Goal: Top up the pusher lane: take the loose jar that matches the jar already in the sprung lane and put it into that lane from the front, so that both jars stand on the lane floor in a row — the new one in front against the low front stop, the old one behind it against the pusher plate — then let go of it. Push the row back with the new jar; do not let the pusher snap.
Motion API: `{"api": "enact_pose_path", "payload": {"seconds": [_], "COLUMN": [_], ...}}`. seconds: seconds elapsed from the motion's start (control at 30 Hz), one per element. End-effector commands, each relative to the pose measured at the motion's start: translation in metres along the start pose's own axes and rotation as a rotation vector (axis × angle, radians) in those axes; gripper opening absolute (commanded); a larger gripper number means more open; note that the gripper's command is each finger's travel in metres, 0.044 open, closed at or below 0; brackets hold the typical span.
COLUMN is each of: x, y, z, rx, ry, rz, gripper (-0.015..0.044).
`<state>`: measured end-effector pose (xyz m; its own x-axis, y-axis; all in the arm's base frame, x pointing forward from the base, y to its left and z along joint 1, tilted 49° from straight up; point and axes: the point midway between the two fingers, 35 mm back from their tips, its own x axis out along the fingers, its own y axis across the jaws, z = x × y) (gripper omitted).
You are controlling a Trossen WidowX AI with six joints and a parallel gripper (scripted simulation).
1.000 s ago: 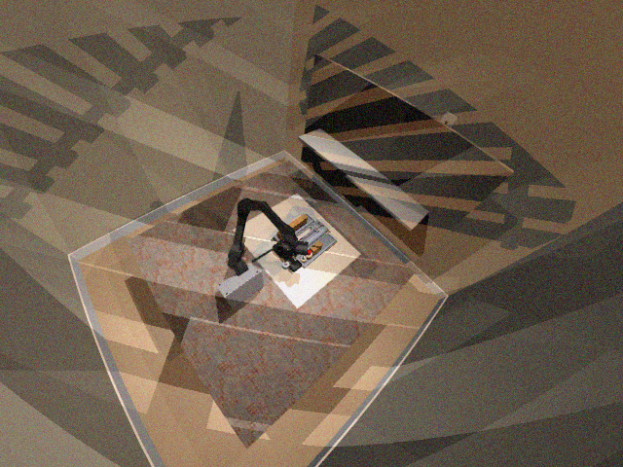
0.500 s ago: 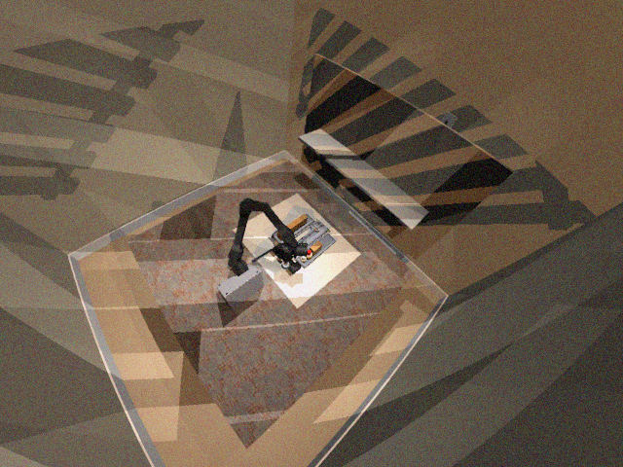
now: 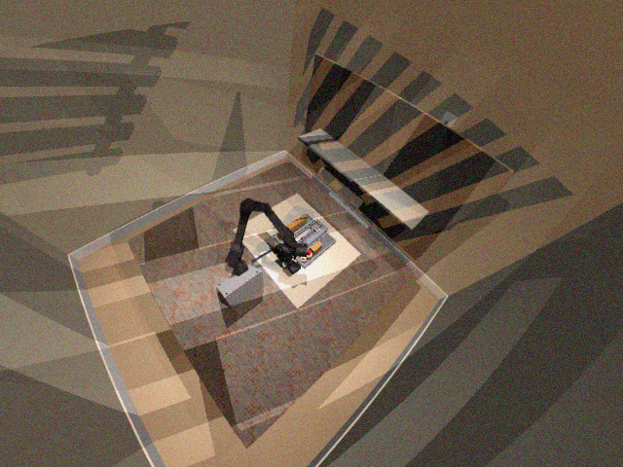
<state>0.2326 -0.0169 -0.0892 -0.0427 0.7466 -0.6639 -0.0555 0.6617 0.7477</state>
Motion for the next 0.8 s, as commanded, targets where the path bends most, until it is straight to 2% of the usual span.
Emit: {"api": "enact_pose_path", "payload": {"seconds": [0.0, 0.13, 0.17, 0.53, 0.77], "x": [0.001, -0.015, -0.022, -0.100, -0.104], "y": [0.000, 0.000, 0.000, 0.008, 0.010], "z": [0.000, 0.003, 0.004, 0.004, 0.004], "rx": [0.005, 0.006, 0.006, 0.006, 0.003], "ry": [0.000, -0.001, -0.001, 0.001, 0.001], "rz": [0.004, 0.001, 0.000, -0.001, -0.002], "gripper": [0.0111, 0.0006, 0.0000, 0.0000, 0.0000]}}
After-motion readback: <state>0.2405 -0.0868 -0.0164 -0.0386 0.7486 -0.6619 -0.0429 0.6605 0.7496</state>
